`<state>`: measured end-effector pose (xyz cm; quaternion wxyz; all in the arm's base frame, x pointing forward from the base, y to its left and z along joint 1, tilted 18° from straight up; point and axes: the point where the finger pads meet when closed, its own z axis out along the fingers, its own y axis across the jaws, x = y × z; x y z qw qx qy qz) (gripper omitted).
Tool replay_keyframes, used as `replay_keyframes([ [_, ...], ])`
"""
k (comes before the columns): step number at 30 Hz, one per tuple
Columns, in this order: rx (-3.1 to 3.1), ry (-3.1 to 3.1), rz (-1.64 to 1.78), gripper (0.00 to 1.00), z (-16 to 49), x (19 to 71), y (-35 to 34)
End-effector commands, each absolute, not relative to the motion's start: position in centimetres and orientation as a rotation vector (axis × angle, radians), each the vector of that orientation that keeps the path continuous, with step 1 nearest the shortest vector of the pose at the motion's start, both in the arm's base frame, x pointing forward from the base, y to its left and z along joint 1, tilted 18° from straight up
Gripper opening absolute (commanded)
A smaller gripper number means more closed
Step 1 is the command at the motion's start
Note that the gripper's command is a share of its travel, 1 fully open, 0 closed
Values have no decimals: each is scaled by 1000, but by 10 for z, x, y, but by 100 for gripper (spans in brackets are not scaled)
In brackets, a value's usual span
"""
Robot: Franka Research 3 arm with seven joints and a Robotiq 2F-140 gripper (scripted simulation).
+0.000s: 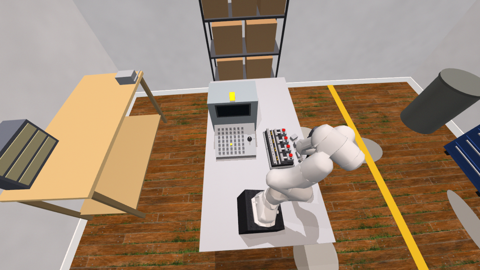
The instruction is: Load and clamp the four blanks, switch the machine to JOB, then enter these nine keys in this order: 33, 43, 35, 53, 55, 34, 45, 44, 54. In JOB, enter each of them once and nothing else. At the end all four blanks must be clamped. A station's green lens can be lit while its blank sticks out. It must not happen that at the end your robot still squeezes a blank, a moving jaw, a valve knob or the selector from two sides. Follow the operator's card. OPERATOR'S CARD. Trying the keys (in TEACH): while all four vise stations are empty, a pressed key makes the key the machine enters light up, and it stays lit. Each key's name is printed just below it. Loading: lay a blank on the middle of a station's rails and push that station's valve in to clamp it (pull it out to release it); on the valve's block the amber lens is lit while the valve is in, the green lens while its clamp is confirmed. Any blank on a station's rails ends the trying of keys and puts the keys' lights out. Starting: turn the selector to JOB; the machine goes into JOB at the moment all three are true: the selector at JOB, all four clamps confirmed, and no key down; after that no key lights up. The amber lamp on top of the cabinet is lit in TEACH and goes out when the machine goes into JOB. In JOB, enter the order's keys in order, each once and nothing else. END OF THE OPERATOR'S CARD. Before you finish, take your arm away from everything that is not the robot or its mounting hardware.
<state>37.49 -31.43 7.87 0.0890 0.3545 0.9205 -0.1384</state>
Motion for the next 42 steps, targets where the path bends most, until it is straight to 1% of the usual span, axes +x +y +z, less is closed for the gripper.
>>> replay_keyframes([
  [1,1050,2767,-424,0,97,367,-307],
  [18,1050,2767,-424,0,181,364,-279],
  [31,1036,2774,-425,0,191,364,-273],
  [34,888,2841,-433,0,183,371,-248],
  [39,390,2999,-463,0,154,381,-156],
  [41,390,2999,-463,0,154,381,-156],
  [42,165,3043,-475,0,148,380,-138],
])
